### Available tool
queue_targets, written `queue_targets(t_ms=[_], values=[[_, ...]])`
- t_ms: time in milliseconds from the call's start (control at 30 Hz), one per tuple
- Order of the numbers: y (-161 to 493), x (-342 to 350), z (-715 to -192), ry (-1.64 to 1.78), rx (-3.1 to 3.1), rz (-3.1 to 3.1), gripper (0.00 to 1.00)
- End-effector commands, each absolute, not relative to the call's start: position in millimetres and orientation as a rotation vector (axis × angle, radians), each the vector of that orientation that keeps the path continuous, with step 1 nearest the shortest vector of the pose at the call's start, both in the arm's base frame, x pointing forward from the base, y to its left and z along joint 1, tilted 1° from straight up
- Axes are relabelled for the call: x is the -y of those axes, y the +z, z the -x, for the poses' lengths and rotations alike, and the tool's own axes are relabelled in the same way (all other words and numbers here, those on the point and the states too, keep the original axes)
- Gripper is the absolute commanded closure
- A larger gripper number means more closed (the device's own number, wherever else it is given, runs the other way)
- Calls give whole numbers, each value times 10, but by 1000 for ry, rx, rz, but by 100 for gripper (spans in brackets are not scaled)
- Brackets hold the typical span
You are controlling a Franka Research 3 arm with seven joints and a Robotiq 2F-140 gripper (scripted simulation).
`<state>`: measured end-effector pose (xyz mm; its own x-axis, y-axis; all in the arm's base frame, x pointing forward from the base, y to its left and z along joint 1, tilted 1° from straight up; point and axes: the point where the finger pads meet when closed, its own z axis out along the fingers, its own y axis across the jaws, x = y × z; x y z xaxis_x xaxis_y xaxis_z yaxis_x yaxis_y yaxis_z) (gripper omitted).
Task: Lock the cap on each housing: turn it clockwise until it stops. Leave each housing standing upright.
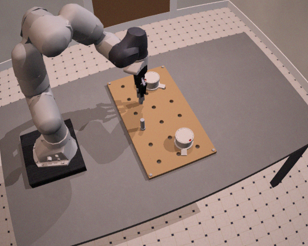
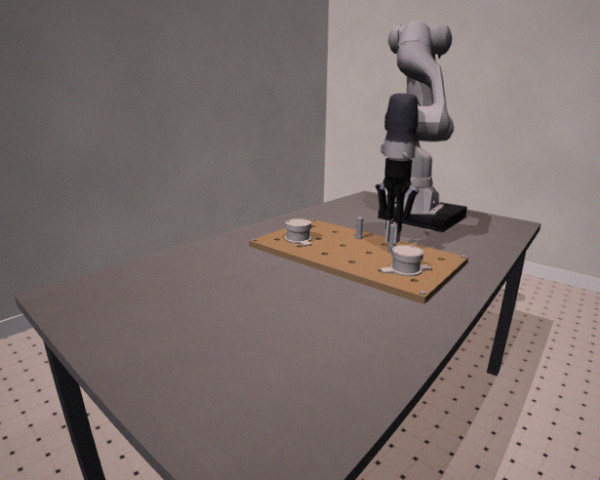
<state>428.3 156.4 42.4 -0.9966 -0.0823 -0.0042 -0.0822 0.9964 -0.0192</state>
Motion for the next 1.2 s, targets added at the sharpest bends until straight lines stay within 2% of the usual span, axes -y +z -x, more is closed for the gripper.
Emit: queue_targets(t_ms=[0,1167], values=[[426,-1554,-4282,-32,-3134,118,90],[791,-1562,-4280,-32,-3134,118,90]])
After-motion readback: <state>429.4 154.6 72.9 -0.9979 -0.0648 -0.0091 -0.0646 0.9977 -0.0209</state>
